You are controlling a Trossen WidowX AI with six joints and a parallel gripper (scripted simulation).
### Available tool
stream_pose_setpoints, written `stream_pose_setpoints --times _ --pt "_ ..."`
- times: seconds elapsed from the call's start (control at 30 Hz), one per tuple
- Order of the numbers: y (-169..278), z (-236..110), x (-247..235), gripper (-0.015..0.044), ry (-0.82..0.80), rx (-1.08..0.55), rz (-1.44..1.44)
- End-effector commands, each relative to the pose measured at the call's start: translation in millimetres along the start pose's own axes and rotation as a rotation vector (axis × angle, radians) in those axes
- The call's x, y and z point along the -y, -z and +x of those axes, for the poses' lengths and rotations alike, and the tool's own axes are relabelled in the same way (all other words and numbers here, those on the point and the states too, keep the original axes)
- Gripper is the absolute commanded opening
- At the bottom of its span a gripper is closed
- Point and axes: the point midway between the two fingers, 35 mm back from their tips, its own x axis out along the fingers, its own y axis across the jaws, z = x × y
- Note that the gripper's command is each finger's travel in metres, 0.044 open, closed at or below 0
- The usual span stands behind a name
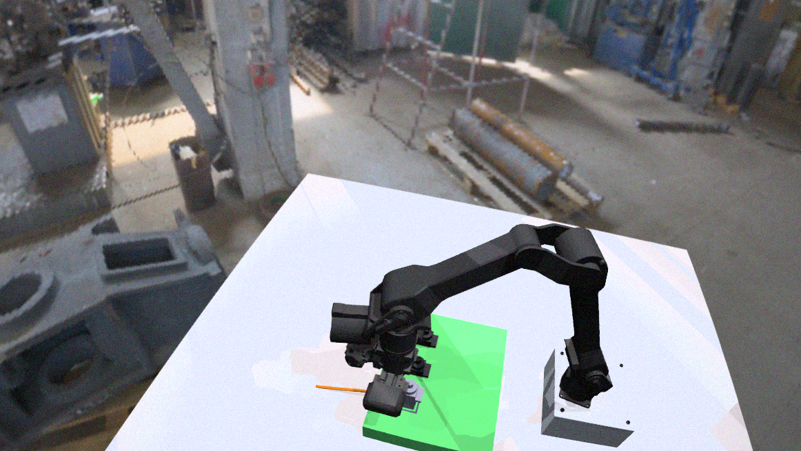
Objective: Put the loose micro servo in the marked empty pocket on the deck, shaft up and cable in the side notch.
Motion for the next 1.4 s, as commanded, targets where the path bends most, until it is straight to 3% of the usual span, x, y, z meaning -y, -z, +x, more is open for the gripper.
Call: stream_pose_setpoints --times 0.0,1.3,1.37 --pt "0.3 3.6 1.1 0.0 0.006 0.0 -0.003" --pt "0.5 34.9 1.4 0.0 0.006 -0.001 -0.003" --pt "0.3 32.6 0.0 0.0053 0.006 -0.001 -0.003"
